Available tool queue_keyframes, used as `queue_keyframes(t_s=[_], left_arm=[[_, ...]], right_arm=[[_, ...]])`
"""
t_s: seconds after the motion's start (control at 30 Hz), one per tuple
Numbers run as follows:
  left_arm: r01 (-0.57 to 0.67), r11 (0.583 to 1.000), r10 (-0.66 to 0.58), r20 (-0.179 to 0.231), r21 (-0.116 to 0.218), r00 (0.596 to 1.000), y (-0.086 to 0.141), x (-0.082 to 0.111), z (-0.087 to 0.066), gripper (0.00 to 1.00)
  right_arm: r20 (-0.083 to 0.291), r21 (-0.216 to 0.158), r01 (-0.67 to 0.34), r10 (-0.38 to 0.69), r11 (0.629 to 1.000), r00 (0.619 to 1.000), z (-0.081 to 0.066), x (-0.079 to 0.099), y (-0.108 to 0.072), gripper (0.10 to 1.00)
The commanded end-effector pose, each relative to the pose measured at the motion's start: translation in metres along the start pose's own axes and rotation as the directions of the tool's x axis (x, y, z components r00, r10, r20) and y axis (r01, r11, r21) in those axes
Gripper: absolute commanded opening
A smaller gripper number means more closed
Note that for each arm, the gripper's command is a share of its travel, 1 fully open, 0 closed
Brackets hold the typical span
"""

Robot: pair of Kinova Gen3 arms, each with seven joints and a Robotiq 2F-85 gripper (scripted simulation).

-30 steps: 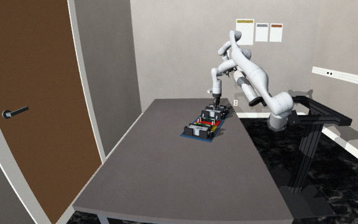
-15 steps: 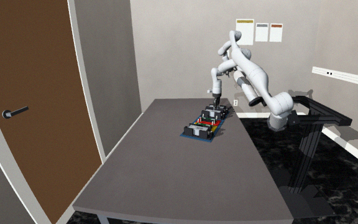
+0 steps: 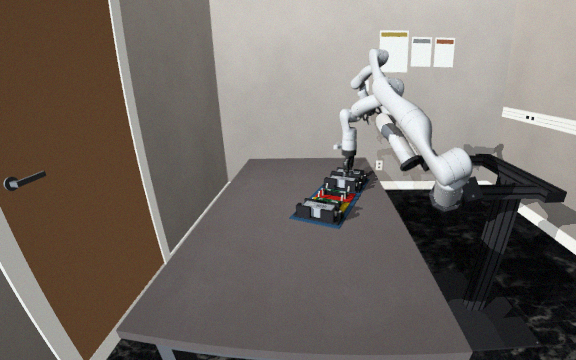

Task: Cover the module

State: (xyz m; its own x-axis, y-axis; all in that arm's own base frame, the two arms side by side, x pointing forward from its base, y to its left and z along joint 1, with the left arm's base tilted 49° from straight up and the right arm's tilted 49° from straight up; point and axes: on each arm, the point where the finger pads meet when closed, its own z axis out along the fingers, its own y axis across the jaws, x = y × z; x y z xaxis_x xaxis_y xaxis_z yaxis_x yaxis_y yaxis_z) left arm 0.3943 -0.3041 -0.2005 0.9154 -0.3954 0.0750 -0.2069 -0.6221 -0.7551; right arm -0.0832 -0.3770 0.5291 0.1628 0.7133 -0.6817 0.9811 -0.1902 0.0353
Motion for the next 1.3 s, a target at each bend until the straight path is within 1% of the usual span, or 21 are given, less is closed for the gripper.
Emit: queue_keyframes(t_s=[0.0, 0.23, 0.47, 0.5, 0.8, 1.03, 1.07, 1.27], left_arm=[[0.0, 1.0, 0.0, -0.003, -0.003, 1.0, 0.001, 0.001, -0.011, 0.001], [0.0, 1.0, 0.0, -0.003, -0.003, 1.0, 0.001, 0.001, -0.032, 0.001], [0.0, 1.0, 0.0, -0.003, -0.003, 1.0, 0.001, 0.001, -0.032, 0.001], [-0.002, 1.0, 0.002, 0.003, 0.001, 1.0, 0.0, -0.002, -0.026, 0.001], [-0.002, 1.0, 0.002, 0.003, 0.001, 1.0, 0.0, -0.002, -0.053, 0.001], [-0.002, 1.0, 0.002, 0.003, 0.001, 1.0, 0.0, -0.002, -0.053, 0.001], [-0.004, 1.0, 0.004, 0.008, 0.002, 1.0, 0.0, -0.004, -0.049, 0.01], [-0.004, 1.0, 0.004, 0.008, 0.002, 1.0, 0.0, -0.004, -0.049, 0.01]], right_arm=[[0.001, 0.0, -0.001, 0.001, 1.0, 1.0, 0.0, 0.0, 0.0, 0.999], [0.001, 0.0, -0.001, 0.001, 1.0, 1.0, 0.0, 0.0, 0.0, 0.999], [0.001, 0.0, -0.001, 0.001, 1.0, 1.0, 0.0, 0.0, 0.0, 0.999], [0.001, 0.0, -0.001, 0.001, 1.0, 1.0, 0.0, 0.0, 0.0, 0.999], [0.001, 0.0, -0.001, 0.001, 1.0, 1.0, 0.0, 0.0, 0.0, 0.999], [0.001, 0.0, -0.001, 0.001, 1.0, 1.0, 0.0, 0.0, 0.0, 0.999], [0.001, 0.0, -0.001, 0.001, 1.0, 1.0, 0.0, 0.0, 0.0, 0.999], [0.001, 0.0, -0.001, 0.001, 1.0, 1.0, 0.0, 0.0, 0.0, 0.999]])
